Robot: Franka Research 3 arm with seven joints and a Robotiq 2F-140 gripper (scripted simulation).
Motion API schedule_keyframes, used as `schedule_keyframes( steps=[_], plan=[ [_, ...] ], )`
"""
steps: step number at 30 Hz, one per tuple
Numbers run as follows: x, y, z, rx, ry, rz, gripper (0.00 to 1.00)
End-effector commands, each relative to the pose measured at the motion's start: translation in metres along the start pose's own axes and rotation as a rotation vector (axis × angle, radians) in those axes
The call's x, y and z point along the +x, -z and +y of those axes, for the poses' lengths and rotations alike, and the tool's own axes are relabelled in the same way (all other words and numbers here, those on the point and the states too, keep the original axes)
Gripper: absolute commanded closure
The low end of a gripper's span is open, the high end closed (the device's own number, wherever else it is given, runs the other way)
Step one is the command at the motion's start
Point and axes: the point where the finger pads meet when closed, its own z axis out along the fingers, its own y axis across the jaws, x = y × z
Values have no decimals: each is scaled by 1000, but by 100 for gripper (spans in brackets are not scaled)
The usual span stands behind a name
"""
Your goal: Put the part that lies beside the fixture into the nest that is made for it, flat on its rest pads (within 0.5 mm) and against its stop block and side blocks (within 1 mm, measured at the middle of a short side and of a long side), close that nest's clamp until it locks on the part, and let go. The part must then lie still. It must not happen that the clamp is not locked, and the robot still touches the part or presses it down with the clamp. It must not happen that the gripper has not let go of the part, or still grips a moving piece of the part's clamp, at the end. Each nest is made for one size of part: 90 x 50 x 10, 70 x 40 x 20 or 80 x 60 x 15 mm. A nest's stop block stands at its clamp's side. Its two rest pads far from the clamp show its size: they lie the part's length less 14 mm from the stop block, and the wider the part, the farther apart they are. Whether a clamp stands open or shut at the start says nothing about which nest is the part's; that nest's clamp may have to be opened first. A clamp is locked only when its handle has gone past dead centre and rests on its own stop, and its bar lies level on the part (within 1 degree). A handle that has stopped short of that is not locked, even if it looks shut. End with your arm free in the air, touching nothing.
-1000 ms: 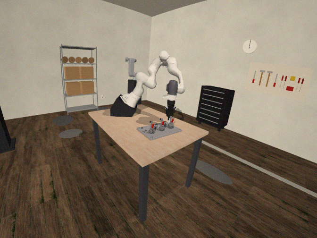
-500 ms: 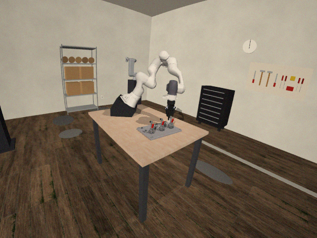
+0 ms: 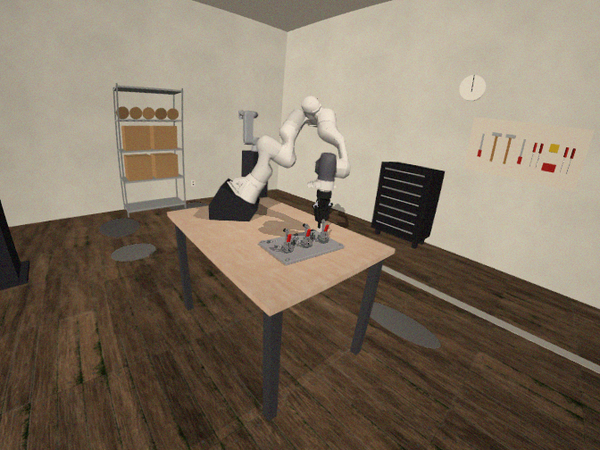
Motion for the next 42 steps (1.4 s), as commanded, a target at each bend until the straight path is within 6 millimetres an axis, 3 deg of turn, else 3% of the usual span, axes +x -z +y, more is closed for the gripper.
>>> schedule_keyframes(
  steps=[1, 42],
  plan=[
    [-1, -1, 1, 0, 5, -4, 100],
    [-1, -1, -7, 0, 5, -4, 100]
  ],
)
